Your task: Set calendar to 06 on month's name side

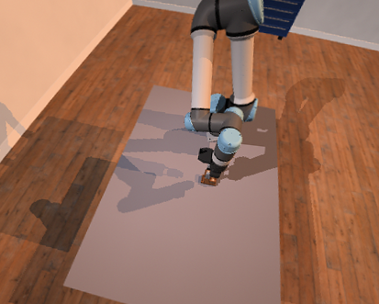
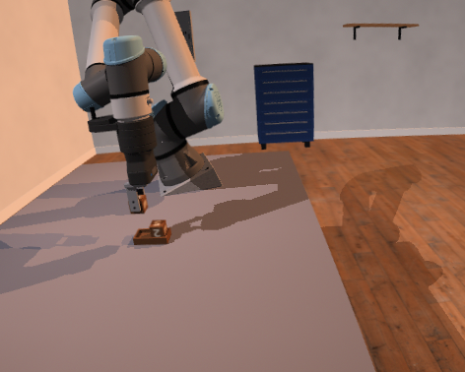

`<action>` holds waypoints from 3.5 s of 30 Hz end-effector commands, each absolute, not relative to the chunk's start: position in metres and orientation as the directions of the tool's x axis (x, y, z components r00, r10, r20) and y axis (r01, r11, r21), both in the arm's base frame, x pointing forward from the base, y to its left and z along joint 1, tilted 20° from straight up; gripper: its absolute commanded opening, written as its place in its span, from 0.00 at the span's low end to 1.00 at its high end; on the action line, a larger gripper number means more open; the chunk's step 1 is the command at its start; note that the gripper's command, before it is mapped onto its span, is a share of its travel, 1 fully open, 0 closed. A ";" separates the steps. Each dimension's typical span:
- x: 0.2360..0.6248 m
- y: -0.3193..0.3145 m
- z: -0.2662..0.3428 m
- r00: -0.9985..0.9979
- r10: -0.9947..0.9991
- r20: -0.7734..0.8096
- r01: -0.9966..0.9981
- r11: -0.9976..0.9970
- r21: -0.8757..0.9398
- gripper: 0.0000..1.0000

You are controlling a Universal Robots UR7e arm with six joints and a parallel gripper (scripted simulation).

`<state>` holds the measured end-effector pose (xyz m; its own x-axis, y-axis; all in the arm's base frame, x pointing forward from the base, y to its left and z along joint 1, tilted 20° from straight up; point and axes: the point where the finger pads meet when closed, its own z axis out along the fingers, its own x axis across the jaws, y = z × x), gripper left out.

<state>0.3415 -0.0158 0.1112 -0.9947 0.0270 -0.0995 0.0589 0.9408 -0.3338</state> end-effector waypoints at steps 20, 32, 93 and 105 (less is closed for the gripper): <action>0.338 -0.004 0.145 -0.995 0.027 -0.100 0.059 0.941 -0.334 0.60; 0.342 0.014 0.137 -0.986 0.110 -0.128 0.146 0.936 -0.321 0.60; 0.351 0.095 0.042 -0.835 0.489 -0.252 0.544 0.804 -0.241 0.60; 0.354 0.083 0.008 -0.835 0.489 -0.252 0.544 0.804 -0.241 0.60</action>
<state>0.3531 0.0849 0.0139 -0.8354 0.4895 -0.2500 0.5435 0.8036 -0.2424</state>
